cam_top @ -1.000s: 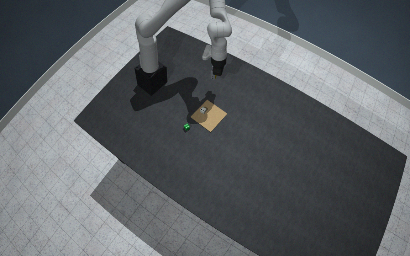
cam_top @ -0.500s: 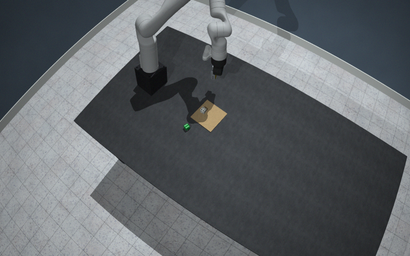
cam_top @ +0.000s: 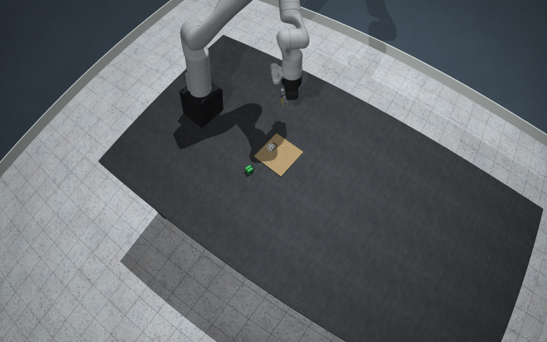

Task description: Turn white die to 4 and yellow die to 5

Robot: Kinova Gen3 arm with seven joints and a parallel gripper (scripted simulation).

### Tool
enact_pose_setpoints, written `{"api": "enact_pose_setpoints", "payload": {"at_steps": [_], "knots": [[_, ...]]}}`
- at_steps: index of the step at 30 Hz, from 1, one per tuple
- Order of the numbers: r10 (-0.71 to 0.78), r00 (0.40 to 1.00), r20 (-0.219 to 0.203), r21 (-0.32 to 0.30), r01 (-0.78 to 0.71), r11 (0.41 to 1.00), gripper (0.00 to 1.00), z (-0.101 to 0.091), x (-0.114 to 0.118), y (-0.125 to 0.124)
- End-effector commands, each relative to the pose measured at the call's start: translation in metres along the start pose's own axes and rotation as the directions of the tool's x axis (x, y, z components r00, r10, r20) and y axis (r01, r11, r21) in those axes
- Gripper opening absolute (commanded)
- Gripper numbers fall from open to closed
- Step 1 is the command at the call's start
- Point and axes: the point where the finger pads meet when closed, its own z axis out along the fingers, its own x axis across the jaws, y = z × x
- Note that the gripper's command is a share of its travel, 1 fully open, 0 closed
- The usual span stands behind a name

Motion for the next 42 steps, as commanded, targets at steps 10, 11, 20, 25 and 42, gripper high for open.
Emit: {"api": "enact_pose_setpoints", "payload": {"at_steps": [10, 11, 20, 25, 42], "knots": [[-0.346, 0.938, -0.001, -0.008, 0.346, 0.938, 0.49, 0.0025, 0.0035, 0.0031], [-0.381, 0.925, -0.001, -0.008, 0.381, 0.925, 0.49, 0.0029, 0.0037, 0.0035], [-0.617, 0.787, 0.002, -0.008, 0.617, 0.787, 0.49, 0.0052, 0.0058, 0.007], [-0.661, 0.75, 0.003, -0.008, 0.661, 0.75, 0.49, 0.0057, 0.0064, 0.008], [-0.709, 0.705, 0.003, -0.009, 0.709, 0.705, 0.49, 0.0062, 0.0071, 0.009]]}}
